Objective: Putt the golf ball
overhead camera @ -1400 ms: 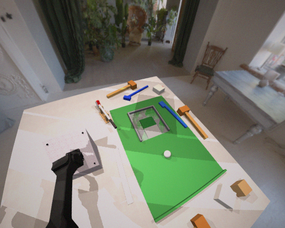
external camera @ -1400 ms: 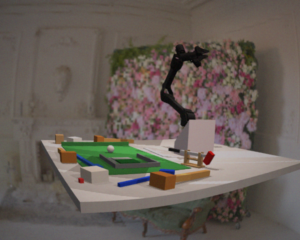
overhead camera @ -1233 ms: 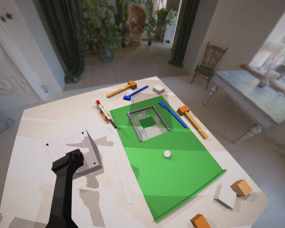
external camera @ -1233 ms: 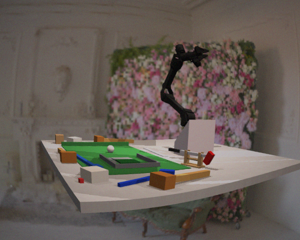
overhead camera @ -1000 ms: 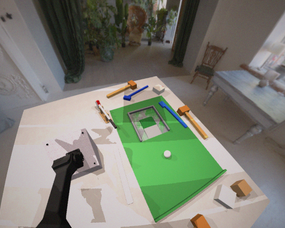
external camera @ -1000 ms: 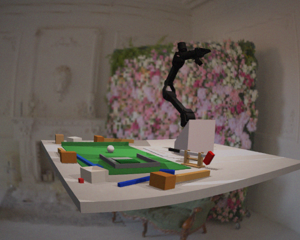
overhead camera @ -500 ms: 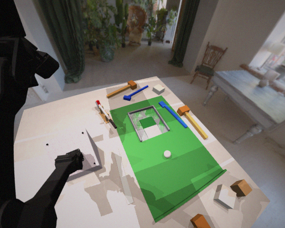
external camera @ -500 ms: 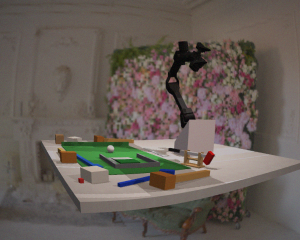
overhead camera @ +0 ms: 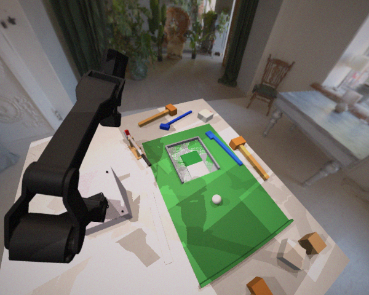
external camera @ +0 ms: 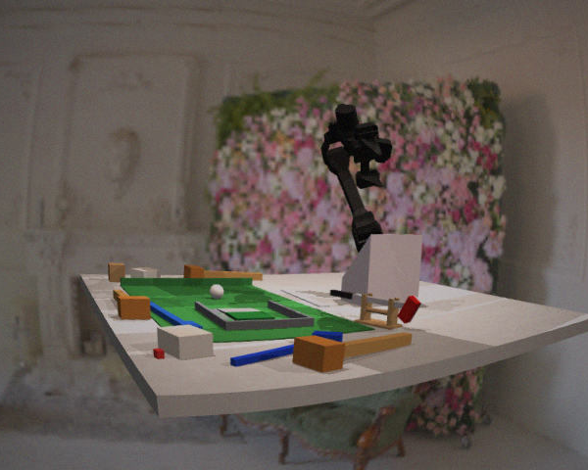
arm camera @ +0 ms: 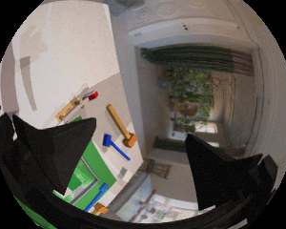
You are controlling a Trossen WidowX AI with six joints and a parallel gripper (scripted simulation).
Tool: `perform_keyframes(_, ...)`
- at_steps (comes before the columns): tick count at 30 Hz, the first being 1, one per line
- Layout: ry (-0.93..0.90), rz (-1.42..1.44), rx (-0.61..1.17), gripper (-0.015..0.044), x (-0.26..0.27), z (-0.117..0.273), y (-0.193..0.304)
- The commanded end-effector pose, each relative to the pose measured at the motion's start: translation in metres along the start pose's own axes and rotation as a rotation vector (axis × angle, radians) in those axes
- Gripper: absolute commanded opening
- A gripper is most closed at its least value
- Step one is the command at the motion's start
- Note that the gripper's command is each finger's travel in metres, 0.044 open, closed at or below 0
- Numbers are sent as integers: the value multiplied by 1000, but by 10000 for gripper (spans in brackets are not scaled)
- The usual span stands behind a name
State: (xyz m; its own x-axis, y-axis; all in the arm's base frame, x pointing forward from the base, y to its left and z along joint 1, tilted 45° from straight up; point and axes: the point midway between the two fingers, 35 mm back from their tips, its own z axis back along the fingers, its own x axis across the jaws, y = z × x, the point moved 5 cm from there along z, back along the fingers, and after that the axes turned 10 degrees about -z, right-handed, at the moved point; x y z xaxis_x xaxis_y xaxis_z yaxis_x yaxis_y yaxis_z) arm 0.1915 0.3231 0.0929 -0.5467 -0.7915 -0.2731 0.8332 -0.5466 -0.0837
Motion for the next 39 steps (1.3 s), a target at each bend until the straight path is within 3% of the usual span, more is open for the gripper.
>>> perform_keyframes(1, -147, -253, 141, 440, 32, -37, 47)
perform_keyframes(15, -516, -925, 647, 440, 168, -99, 155)
perform_keyframes(39, -518, -928, 653, 440, 191, -116, 176)
